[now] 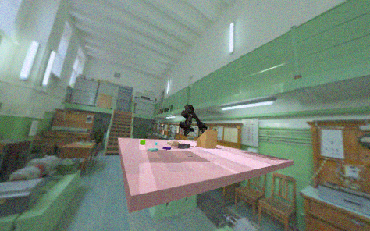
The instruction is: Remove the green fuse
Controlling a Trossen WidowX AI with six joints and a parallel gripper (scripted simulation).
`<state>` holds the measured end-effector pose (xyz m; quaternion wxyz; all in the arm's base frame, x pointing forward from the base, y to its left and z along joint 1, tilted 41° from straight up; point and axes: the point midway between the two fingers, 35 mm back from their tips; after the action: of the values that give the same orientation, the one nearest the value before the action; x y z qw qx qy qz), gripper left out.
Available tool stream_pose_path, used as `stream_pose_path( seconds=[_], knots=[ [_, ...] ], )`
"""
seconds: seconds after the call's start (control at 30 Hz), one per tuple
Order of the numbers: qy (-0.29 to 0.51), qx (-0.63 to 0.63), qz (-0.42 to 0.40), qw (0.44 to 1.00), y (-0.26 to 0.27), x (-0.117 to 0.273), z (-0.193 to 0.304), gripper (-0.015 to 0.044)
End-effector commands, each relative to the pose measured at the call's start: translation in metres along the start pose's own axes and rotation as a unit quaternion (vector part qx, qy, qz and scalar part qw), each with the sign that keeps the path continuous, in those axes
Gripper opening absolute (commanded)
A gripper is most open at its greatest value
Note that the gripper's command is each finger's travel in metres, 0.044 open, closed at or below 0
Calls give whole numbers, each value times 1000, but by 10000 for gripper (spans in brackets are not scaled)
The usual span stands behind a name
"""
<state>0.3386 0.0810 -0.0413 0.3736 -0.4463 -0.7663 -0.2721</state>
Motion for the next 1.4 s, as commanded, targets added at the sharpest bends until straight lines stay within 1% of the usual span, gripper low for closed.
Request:
stream_pose_path(
  seconds=[0.0,0.43,1.37],
  knots=[
    [-45,-79,141,986,-38,-33,-49,71],
    [-47,-82,147,985,-37,-37,-49,71],
    [-47,-82,147,985,-44,-63,-51,71]
  ],
)
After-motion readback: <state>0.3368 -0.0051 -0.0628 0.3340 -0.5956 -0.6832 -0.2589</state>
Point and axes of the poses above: the point midway between the two fingers, 35 mm back from their tips, its own x axis back along the fingers, its own y axis across the jaws, z = x × y
